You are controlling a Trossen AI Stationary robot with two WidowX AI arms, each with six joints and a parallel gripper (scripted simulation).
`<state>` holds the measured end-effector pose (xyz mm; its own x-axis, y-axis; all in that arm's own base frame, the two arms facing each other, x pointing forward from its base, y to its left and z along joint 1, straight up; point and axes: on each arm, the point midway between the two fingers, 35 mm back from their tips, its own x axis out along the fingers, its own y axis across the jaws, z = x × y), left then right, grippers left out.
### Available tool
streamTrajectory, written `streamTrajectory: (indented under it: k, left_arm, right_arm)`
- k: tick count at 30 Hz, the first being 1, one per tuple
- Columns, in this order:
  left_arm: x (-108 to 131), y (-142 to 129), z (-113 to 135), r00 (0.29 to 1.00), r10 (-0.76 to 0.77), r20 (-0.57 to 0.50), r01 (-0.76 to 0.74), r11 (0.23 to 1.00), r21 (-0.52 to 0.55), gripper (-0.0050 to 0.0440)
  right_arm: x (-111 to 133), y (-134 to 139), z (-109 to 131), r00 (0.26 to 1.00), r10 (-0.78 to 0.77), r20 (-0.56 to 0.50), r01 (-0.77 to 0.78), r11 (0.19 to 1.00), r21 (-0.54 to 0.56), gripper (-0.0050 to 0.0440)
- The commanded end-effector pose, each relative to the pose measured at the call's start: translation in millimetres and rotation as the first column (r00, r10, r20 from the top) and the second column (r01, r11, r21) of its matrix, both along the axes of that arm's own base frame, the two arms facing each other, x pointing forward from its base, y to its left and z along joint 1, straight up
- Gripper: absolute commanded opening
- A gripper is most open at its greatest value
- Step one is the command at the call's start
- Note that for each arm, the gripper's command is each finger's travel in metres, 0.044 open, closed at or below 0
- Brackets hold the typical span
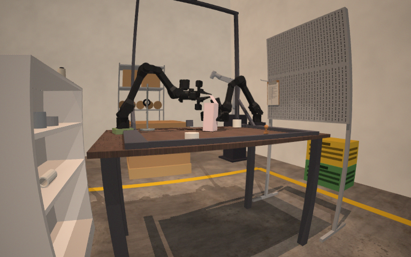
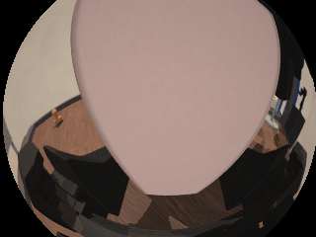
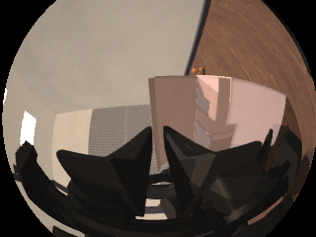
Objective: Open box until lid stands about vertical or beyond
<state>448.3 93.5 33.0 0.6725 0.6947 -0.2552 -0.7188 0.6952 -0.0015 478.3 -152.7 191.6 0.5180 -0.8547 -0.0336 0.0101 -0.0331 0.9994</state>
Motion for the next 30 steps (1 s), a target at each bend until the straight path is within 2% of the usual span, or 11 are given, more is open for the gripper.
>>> streamTrajectory:
  k: [1, 30]
  left_arm:
    - [4.3, -1.8, 9.9, 1.0, -0.007, 0.026, 0.007, 1.0, -0.002, 0.0315]
    - [4.3, -1.8, 9.9, 1.0, -0.007, 0.026, 0.007, 1.0, -0.002, 0.0315]
  right_arm:
    - [-1.0, -1.5, 10.4, 1.0, -0.006, 0.025, 0.006, 1.0, -0.007, 0.005]
    - [4.5, -11.0, 15.7, 1.0, -0.006, 0.025, 0.006, 1.0, -0.008, 0.005]
